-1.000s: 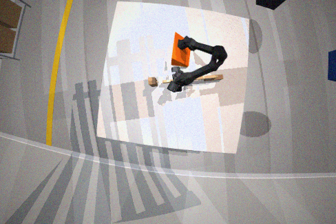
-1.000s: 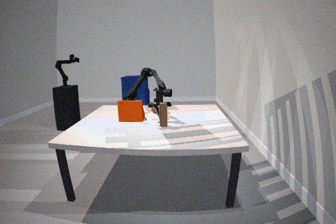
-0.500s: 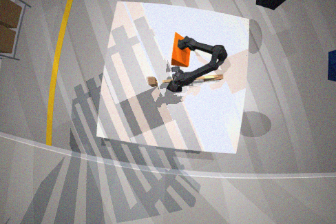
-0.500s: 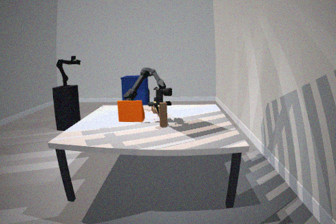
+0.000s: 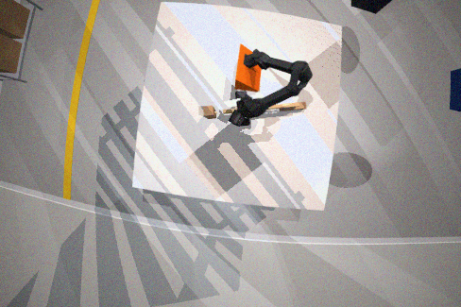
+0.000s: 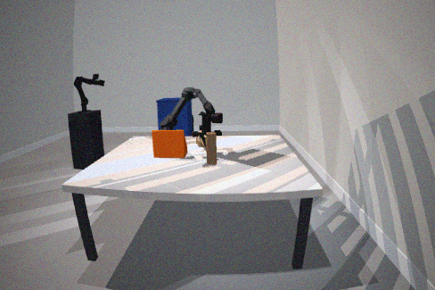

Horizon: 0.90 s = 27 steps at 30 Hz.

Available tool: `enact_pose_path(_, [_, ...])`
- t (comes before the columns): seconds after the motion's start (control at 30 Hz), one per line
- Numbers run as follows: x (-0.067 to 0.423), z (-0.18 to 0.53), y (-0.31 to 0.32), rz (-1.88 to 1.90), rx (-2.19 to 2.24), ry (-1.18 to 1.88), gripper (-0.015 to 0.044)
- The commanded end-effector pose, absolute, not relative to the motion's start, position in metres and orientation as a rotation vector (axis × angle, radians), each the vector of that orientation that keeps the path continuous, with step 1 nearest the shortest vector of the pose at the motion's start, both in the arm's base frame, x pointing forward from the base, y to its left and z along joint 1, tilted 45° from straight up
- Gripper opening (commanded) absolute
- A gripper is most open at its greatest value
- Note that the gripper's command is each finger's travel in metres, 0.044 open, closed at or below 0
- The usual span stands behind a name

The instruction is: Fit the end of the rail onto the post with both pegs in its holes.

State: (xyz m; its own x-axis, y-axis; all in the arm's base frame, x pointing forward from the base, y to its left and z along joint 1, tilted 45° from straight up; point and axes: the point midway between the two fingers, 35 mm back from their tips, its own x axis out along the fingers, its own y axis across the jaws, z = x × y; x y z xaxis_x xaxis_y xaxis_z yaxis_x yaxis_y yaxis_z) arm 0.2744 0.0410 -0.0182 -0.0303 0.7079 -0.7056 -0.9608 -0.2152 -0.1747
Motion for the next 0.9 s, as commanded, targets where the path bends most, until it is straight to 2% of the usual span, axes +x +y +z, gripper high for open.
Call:
enact_pose_path(0.0, [0.2764,-0.0185,0.0407,1.604,-0.821,0.413,0.0])
enact_pose_path(0.87, [0.2741,-0.0194,0.0407,1.604,-0.821,0.413,0.0])
